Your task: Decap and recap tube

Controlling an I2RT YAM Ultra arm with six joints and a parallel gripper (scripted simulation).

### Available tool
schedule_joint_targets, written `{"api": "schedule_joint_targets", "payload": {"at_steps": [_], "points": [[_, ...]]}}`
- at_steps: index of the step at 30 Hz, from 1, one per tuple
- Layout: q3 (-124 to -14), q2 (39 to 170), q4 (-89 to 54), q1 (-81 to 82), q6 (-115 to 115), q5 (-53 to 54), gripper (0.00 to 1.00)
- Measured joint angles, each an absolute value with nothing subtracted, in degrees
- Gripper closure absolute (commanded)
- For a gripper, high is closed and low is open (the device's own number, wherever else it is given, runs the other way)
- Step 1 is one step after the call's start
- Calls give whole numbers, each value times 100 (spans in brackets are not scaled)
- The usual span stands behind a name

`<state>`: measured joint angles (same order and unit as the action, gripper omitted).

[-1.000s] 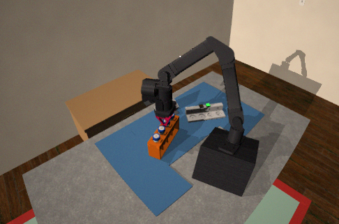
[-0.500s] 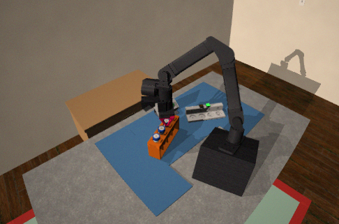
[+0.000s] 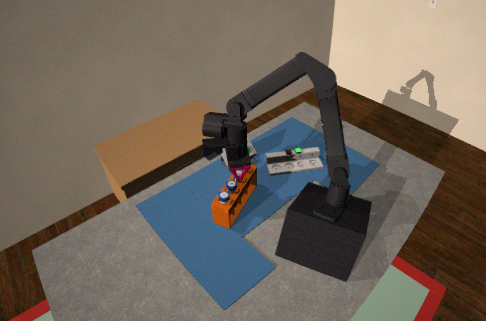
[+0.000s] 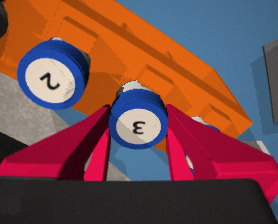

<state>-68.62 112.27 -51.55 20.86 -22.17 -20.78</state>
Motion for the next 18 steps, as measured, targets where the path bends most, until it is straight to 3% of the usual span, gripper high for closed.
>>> {"api": "schedule_joint_targets", "payload": {"at_steps": [18], "points": [[-6862,11227,-5155,2086,-78,-2078,100]]}}
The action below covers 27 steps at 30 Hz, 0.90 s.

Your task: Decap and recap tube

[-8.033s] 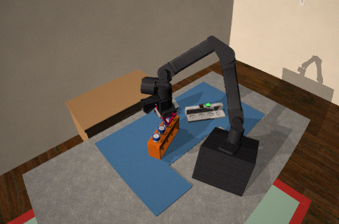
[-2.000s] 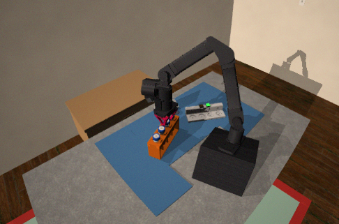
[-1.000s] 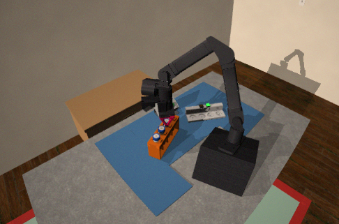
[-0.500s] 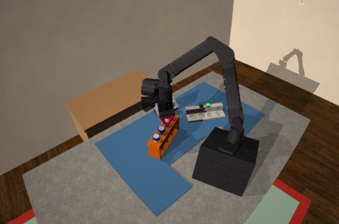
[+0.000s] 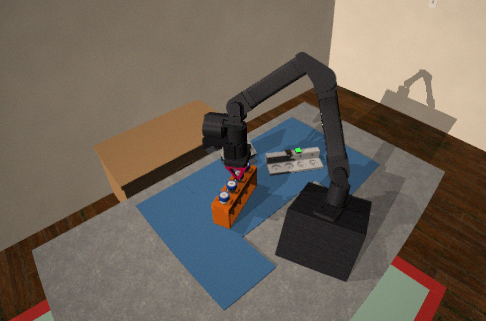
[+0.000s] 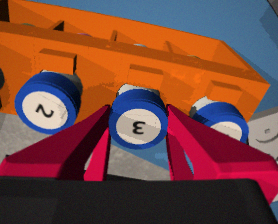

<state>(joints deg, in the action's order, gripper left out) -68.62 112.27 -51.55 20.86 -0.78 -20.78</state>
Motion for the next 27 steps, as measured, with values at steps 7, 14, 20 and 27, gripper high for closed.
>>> {"api": "schedule_joint_targets", "payload": {"at_steps": [7,14,20,27], "points": [[-6862,11227,-5155,2086,1009,-2078,100],[-6860,11227,-5155,2086,1949,-2080,100],[-6855,11229,-5155,2086,2158,-2078,51],[-6855,11227,-5155,2086,2217,-2078,51]]}}
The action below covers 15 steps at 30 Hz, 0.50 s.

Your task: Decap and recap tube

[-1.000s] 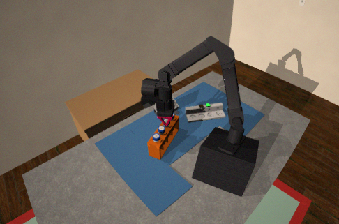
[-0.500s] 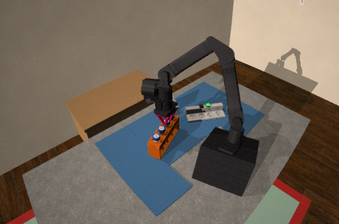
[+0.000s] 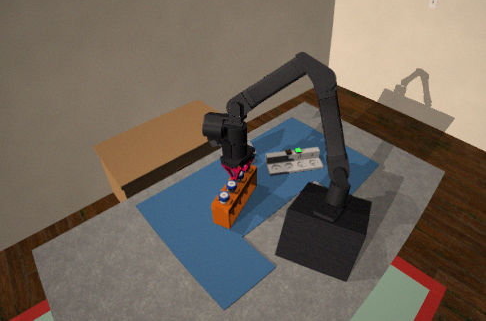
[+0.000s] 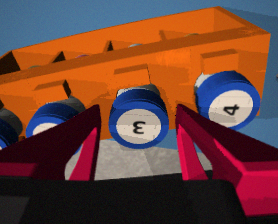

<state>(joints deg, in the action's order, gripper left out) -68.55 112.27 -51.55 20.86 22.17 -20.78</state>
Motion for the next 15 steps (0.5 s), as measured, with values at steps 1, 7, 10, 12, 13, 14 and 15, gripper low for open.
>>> {"api": "schedule_joint_targets", "payload": {"at_steps": [1,7,10,12,13,14,15], "points": [[-6855,11227,-5155,2086,2220,-2078,51],[-6855,11227,-5155,2086,1870,-2078,51],[-6855,11227,-5155,2086,1514,-2078,51],[-6855,11227,-5155,2086,1181,-2078,51],[-6855,11227,-5155,2086,996,-2078,51],[-6855,11227,-5155,2086,803,-2078,51],[-6855,11227,-5155,2086,602,-2078,51]]}}
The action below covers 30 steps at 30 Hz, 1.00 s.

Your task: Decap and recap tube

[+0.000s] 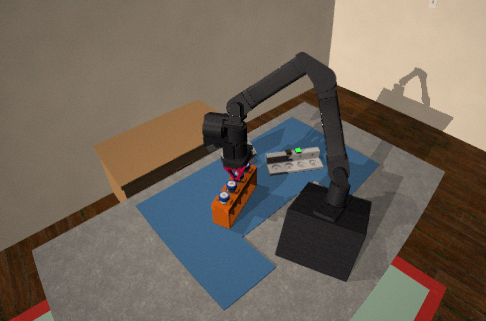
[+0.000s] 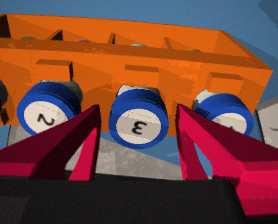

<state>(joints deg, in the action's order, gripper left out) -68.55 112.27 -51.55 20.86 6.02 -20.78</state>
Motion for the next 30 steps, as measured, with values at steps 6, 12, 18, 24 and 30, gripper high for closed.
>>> {"api": "schedule_joint_targets", "payload": {"at_steps": [6,12,18,24,30], "points": [[-6855,11227,-5155,2086,-690,-2078,51],[-6855,11227,-5155,2086,-1763,-2078,51],[-6855,11227,-5155,2086,-3002,-2078,51],[-6858,11222,-5155,2086,-4342,-2078,51],[-6858,11222,-5155,2086,-5391,-2078,51]]}}
